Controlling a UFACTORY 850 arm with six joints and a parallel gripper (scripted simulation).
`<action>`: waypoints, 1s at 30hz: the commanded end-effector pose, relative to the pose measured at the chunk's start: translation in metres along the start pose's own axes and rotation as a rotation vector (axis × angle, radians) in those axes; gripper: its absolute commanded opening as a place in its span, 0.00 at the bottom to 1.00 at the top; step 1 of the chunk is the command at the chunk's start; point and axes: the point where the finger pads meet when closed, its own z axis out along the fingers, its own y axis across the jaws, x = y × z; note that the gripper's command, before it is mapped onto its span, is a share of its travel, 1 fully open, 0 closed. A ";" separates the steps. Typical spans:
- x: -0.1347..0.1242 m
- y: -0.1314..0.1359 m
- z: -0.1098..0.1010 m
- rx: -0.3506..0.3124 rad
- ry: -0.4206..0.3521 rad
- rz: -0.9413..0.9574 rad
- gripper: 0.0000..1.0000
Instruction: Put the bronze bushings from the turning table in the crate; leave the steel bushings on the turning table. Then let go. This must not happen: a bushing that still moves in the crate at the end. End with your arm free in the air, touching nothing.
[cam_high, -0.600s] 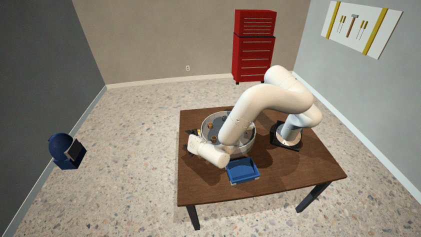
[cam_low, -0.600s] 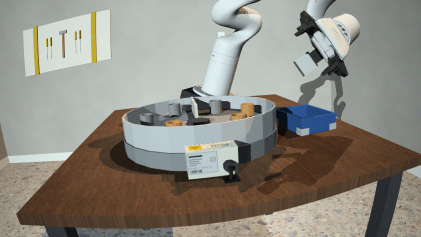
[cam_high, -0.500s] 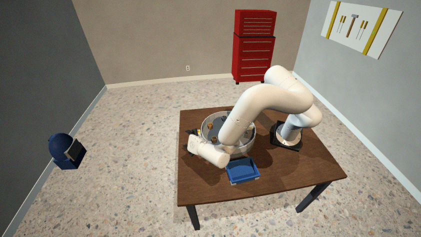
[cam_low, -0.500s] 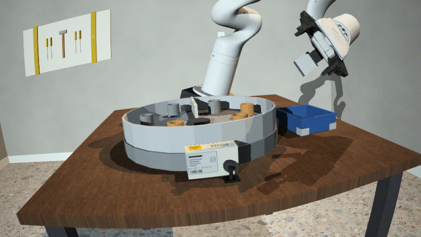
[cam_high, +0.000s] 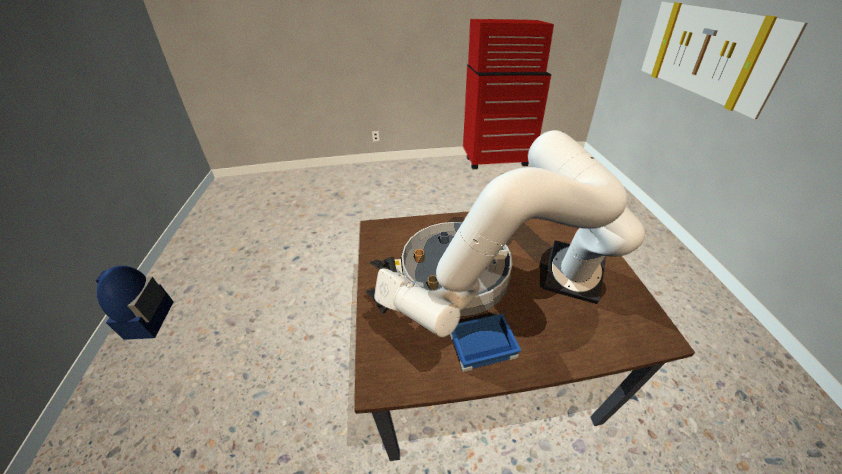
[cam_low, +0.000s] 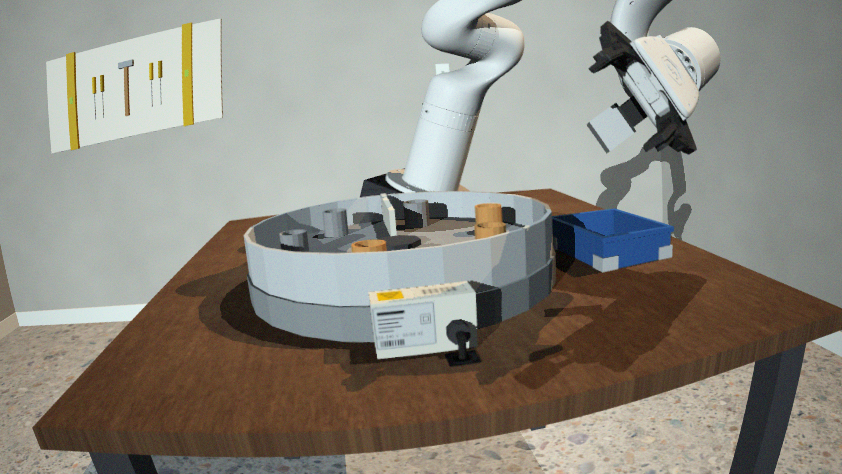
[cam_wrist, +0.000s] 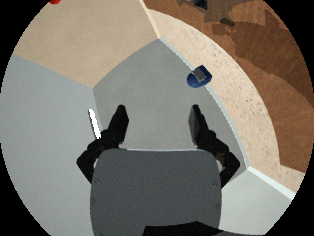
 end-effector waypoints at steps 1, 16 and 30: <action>-0.001 -0.001 0.000 -0.001 0.000 0.001 1.00; 0.055 -0.046 0.052 -0.177 0.092 -0.020 1.00; 0.150 -0.099 0.071 -0.412 0.239 -0.031 1.00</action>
